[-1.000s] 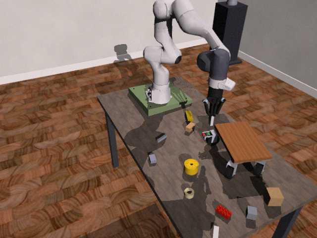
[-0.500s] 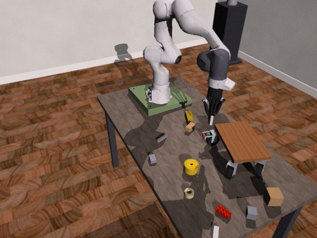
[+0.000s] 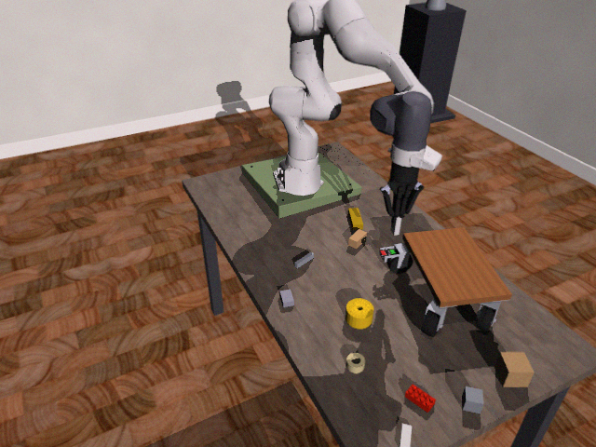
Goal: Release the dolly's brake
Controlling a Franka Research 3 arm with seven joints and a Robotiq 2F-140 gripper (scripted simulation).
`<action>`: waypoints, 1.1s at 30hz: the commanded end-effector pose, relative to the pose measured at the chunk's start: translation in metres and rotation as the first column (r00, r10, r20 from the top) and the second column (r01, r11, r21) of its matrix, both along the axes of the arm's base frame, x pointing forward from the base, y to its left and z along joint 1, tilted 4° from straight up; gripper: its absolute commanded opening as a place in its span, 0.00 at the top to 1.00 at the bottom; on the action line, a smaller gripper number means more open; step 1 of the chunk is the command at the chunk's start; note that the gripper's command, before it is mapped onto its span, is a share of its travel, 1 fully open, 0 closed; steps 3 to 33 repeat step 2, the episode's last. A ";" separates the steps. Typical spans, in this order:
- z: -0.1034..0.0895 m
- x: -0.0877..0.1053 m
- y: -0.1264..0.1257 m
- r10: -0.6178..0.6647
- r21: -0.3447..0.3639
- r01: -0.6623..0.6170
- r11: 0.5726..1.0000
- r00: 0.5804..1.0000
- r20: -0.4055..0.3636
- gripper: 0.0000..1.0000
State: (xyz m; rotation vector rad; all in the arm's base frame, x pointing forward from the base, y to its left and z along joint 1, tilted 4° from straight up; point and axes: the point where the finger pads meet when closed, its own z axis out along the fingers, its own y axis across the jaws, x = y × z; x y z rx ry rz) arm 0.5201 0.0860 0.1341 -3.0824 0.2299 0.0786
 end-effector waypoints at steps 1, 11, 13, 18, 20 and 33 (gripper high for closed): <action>0.001 0.000 0.000 0.003 0.002 -0.003 1.000 1.000 0.000 1.00; 0.001 0.000 0.000 0.003 0.002 -0.003 1.000 1.000 0.000 1.00; 0.001 0.000 0.000 0.003 0.002 -0.003 1.000 1.000 0.000 1.00; 0.001 0.000 0.000 0.003 0.002 -0.003 1.000 1.000 0.000 1.00; 0.001 0.000 0.000 0.003 0.002 -0.003 1.000 1.000 0.000 1.00; 0.001 0.000 0.000 0.003 0.002 -0.003 1.000 1.000 0.000 1.00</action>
